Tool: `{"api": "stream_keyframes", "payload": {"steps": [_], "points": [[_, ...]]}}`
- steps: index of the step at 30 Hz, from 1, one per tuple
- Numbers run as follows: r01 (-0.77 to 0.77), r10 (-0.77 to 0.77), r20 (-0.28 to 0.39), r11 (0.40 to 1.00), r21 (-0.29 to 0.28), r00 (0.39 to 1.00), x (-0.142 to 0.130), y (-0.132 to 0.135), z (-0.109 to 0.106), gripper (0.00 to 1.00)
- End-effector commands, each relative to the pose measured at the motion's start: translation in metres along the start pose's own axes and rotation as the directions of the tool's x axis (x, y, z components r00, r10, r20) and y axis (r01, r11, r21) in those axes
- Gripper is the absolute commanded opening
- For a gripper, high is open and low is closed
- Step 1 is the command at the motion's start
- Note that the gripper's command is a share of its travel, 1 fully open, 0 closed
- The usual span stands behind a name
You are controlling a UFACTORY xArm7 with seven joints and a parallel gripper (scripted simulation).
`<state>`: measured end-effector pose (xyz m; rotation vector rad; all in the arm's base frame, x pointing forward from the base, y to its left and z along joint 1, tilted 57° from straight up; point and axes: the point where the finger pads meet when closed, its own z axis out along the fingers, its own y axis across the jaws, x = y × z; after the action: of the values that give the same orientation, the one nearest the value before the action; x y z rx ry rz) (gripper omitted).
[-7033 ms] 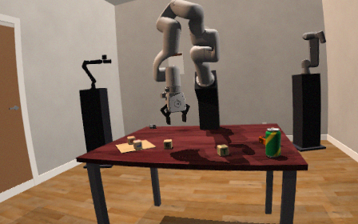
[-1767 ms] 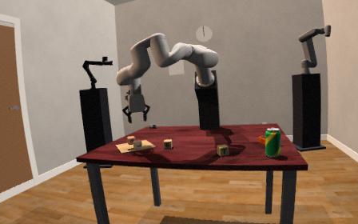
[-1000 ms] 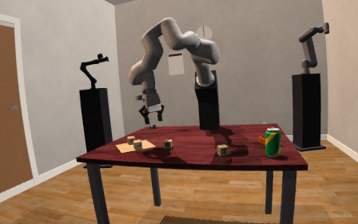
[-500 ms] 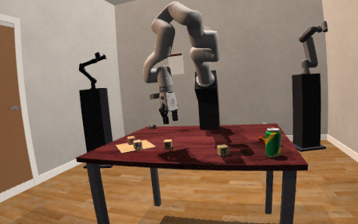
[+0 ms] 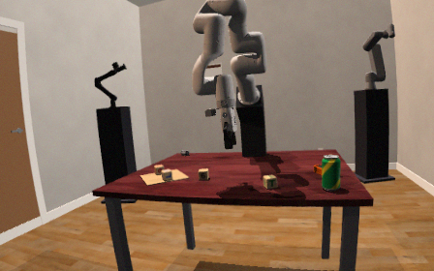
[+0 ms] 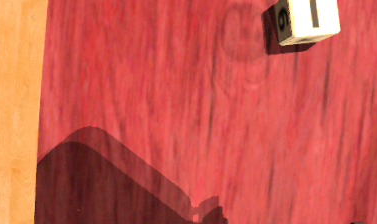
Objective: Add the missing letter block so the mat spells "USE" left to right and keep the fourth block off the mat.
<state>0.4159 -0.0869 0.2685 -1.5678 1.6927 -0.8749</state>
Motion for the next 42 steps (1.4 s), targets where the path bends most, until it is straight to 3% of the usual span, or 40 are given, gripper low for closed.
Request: {"api": "stream_keyframes", "payload": {"steps": [1, 4, 6, 12, 15, 42], "points": [[0.121, -0.121, -0.046, 0.993, 0.004, 0.992, -0.053, -0.022, 0.006, 1.0], [0.187, -0.186, -0.047, 0.982, 0.001, 0.981, -0.079, -0.031, 0.008, 1.0], [0.187, -0.186, -0.047, 0.982, 0.001, 0.981, -0.079, -0.031, 0.008, 1.0], [0.329, -0.329, -0.047, 0.944, -0.006, 0.943, -0.139, -0.053, 0.011, 1.0], [0.359, -0.359, -0.047, 0.933, -0.007, 0.932, -0.153, -0.057, 0.011, 1.0], [0.364, -0.364, -0.047, 0.931, -0.006, 0.93, -0.155, -0.058, 0.011, 1.0]]}}
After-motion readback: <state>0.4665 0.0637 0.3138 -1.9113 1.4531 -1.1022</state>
